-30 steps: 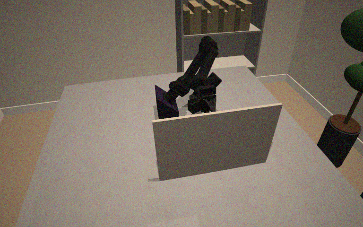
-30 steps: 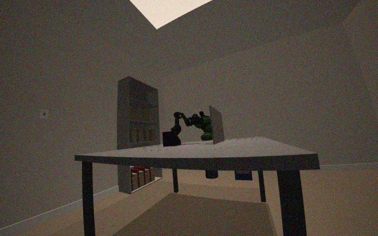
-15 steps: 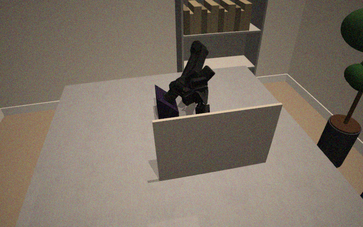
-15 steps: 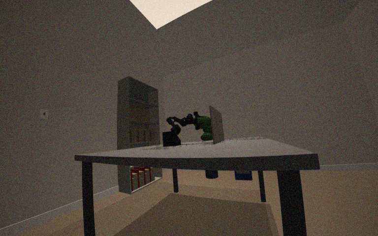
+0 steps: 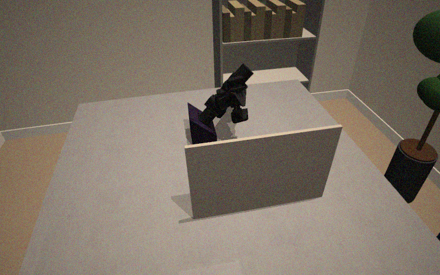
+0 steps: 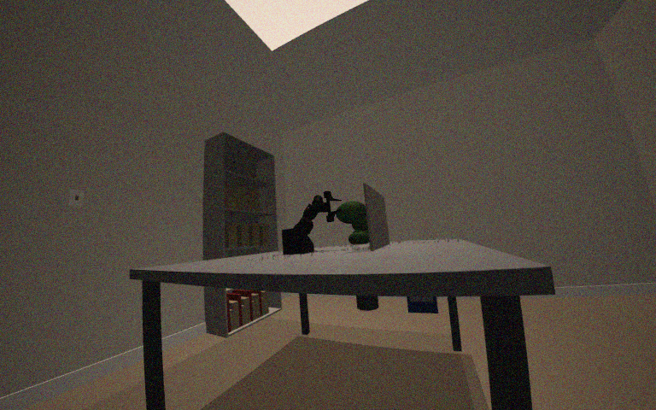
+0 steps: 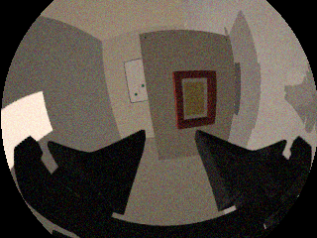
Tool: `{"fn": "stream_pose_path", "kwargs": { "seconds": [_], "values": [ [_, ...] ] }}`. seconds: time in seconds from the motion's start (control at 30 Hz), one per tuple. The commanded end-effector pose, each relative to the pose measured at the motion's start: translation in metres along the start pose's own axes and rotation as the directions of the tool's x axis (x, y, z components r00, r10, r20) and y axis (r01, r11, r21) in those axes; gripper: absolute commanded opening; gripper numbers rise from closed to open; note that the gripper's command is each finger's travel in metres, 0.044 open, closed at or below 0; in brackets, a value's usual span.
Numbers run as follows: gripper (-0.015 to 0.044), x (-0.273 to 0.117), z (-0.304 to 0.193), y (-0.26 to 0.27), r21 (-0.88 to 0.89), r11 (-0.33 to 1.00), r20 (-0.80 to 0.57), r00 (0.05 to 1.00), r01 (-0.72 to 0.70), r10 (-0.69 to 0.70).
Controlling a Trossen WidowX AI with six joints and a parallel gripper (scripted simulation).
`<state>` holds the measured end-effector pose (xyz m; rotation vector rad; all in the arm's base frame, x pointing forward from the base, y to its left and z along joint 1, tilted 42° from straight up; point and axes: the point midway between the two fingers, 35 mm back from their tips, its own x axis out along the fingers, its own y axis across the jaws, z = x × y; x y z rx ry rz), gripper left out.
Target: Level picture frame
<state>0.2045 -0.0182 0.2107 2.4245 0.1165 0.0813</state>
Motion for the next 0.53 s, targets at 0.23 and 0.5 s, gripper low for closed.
{"fn": "stream_pose_path", "kwargs": {
  "seconds": [0.23,0.5],
  "values": [
    [0.0260,-0.0090,-0.0017,-0.0032,-0.040,0.999,-0.040,0.999,0.002,-0.004],
    [0.0260,-0.0090,-0.0017,-0.0032,-0.040,0.999,-0.040,0.999,0.002,-0.004]
  ]
}}
